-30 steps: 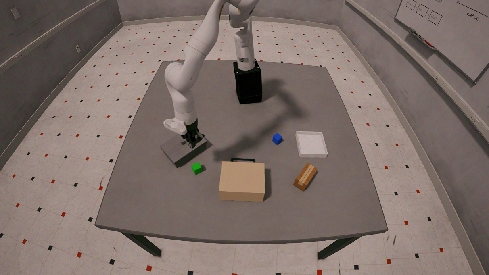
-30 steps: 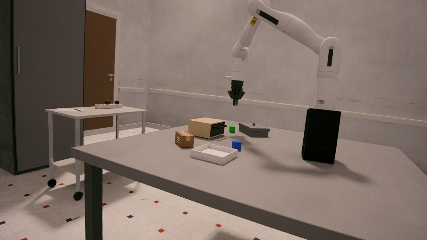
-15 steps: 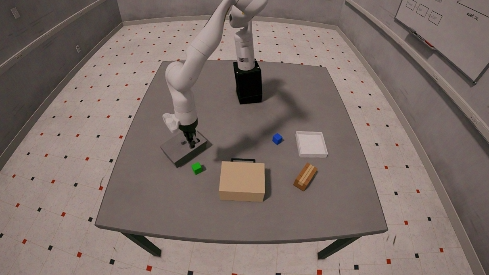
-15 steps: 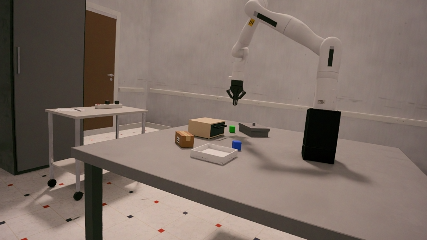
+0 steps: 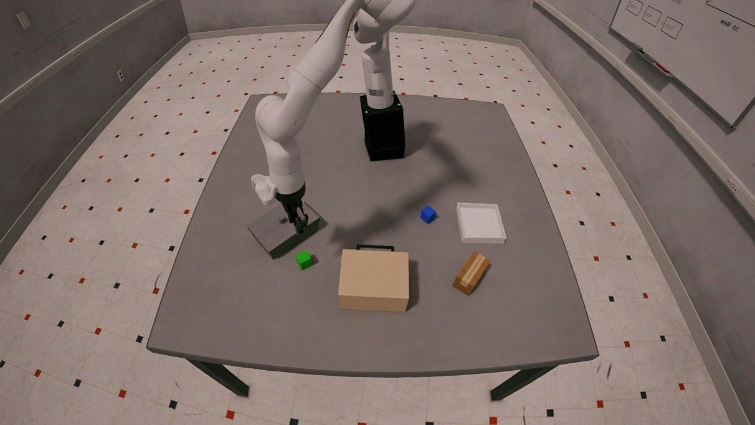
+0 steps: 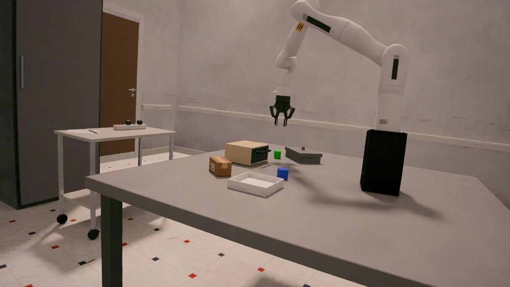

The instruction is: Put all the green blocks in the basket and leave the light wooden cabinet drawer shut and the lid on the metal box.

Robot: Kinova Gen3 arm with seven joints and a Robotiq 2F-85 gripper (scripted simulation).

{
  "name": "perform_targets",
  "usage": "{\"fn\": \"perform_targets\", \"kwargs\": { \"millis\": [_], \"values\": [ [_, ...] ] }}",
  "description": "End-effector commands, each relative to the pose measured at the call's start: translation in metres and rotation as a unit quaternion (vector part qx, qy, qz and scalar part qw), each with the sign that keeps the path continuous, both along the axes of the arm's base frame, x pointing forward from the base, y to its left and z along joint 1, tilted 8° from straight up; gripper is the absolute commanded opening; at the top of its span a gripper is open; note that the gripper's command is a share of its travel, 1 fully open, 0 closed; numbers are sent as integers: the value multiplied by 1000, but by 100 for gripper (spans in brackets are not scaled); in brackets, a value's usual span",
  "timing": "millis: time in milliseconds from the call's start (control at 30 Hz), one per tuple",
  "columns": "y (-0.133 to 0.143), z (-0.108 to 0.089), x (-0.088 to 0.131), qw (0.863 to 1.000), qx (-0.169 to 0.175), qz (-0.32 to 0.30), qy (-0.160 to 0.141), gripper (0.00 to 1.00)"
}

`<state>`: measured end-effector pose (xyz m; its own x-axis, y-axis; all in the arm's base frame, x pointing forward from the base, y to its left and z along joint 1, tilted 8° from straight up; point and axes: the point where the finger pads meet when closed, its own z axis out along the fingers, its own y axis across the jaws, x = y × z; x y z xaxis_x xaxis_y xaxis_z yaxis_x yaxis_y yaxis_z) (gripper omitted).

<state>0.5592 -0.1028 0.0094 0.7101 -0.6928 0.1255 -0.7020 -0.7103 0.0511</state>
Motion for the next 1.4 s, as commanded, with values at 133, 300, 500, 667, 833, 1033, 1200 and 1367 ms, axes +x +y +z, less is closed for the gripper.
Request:
{"fn": "perform_targets", "kwargs": {
  "millis": [133, 300, 500, 667, 833, 1033, 1200, 1367],
  "values": [
    [0, 1, 1, 1000, 0, 0, -1, 67],
    [0, 1, 1, 1000, 0, 0, -1, 67],
    [0, 1, 1, 1000, 0, 0, -1, 67],
    [0, 1, 1, 1000, 0, 0, -1, 67],
    [0, 1, 1, 1000, 0, 0, -1, 67],
    [0, 1, 1, 1000, 0, -1, -1, 67],
    [0, 0, 1, 1000, 0, -4, -1, 67],
    [0, -3, 1, 1000, 1, -12, -1, 67]
  ]
}}
